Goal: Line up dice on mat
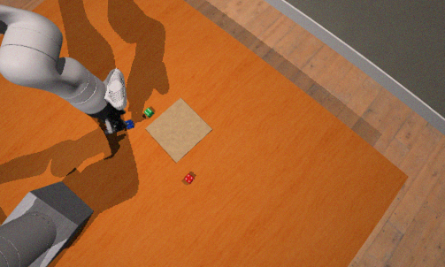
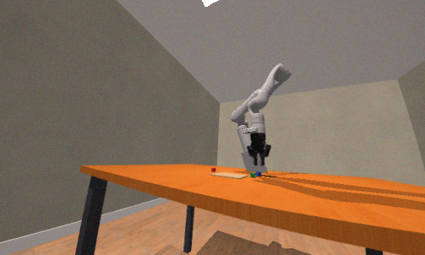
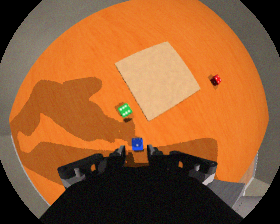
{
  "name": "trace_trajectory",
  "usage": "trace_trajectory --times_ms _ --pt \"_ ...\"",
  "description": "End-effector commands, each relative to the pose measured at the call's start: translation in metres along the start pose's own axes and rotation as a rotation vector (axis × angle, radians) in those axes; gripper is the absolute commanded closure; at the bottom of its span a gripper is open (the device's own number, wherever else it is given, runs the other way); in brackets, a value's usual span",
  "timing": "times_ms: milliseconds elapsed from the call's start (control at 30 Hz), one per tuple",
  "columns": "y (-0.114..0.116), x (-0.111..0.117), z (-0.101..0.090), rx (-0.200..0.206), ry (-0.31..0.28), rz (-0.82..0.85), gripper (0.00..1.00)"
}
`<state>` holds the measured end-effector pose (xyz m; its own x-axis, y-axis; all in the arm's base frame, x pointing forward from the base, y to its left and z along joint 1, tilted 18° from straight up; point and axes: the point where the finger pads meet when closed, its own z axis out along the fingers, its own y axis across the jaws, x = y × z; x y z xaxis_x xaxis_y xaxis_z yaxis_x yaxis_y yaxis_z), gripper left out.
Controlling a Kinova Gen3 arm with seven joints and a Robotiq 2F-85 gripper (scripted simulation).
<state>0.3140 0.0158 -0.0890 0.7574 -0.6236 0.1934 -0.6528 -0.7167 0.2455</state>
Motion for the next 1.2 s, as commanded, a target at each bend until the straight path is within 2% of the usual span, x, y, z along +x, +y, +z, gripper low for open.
trace_trajectory --times_ms 0,533,1167 --pt "0.002 0.001 0.005 -0.007 0.000 0.003 0.65" --pt "0.002 0.001 0.020 -0.007 0.000 0.003 0.65" --pt "0.002 0.001 0.021 -0.007 0.000 0.003 0.65"
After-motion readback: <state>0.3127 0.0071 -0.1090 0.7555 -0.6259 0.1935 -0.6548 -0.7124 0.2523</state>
